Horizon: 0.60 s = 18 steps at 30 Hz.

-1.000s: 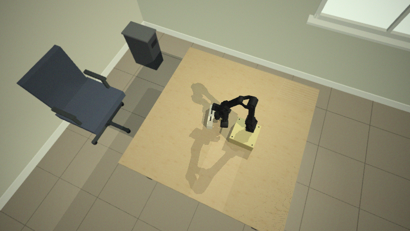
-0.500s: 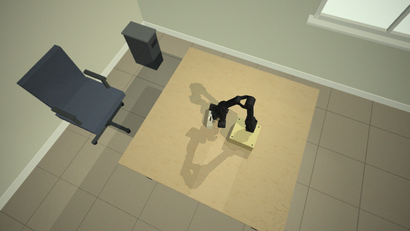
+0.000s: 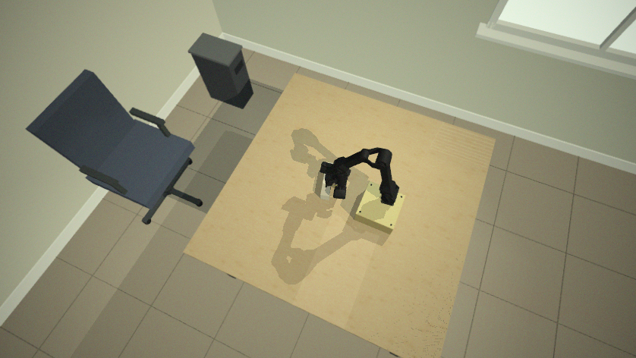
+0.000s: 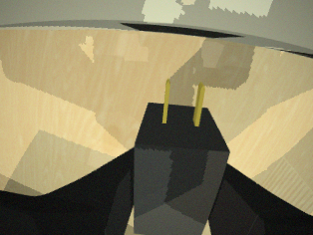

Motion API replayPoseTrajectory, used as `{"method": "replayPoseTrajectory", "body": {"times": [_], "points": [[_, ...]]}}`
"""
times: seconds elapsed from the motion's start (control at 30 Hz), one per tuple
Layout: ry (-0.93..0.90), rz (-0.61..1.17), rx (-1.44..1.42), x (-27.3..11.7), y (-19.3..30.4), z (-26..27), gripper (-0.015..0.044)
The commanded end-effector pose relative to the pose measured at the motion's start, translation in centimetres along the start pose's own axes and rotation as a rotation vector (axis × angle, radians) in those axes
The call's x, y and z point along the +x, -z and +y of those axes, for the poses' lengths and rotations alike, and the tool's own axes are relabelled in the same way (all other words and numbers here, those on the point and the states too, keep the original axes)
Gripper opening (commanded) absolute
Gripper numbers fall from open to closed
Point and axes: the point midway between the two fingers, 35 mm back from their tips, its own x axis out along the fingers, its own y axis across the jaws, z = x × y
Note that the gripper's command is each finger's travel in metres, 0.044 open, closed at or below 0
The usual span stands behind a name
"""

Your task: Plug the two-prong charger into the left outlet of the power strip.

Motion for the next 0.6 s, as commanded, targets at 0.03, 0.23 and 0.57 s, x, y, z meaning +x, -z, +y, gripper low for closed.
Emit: {"method": "replayPoseTrajectory", "body": {"times": [0.03,0.23,0.57], "points": [[-0.007,0.003,0.009,0.15,-0.72,0.39,0.0],[-0.007,0.003,0.01,0.16,-0.8,0.45,0.0],[-0.007,0.003,0.01,0.16,-0.81,0.48,0.0]]}}
